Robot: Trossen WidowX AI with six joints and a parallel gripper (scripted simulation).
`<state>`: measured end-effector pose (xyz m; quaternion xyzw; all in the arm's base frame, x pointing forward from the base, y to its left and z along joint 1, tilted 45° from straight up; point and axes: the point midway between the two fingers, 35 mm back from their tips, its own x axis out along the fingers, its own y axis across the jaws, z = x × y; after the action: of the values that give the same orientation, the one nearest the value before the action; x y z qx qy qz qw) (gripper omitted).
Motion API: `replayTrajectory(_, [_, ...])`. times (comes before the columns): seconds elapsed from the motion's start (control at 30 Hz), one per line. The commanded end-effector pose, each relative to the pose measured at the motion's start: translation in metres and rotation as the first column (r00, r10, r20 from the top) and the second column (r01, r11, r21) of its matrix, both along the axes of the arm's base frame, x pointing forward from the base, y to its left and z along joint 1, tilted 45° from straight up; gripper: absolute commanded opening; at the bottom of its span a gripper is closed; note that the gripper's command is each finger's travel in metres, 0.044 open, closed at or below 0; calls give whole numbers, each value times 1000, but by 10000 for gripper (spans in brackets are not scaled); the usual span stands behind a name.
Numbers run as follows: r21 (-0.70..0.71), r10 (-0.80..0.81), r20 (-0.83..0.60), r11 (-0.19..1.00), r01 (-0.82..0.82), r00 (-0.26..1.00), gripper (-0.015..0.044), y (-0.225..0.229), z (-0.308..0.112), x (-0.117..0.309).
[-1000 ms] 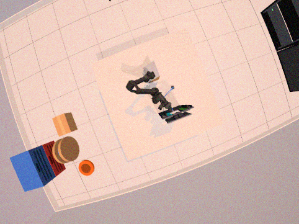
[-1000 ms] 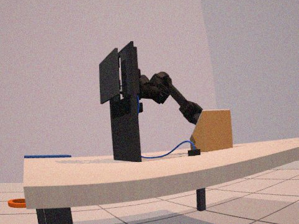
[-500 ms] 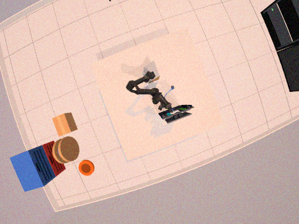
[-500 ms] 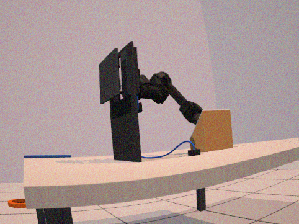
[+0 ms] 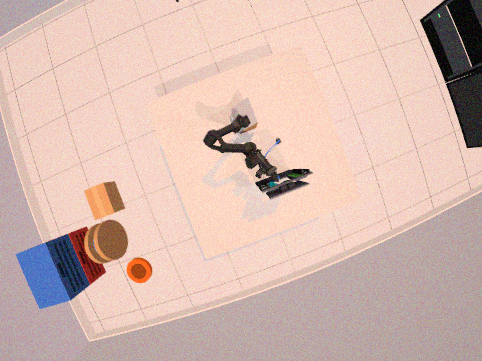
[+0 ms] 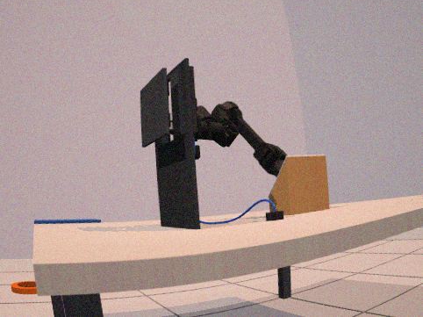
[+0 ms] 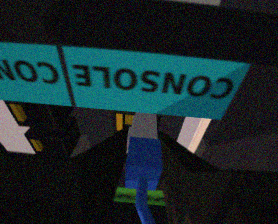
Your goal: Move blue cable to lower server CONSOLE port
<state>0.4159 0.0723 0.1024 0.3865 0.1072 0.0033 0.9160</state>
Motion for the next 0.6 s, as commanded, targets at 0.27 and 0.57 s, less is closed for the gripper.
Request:
replayTrajectory(0.27, [-4, 9, 6, 1000, -9, 1000, 0, 1, 2, 4])
replayTrajectory(0.57, [-4, 10, 6, 1000, -10, 1000, 0, 1, 2, 5])
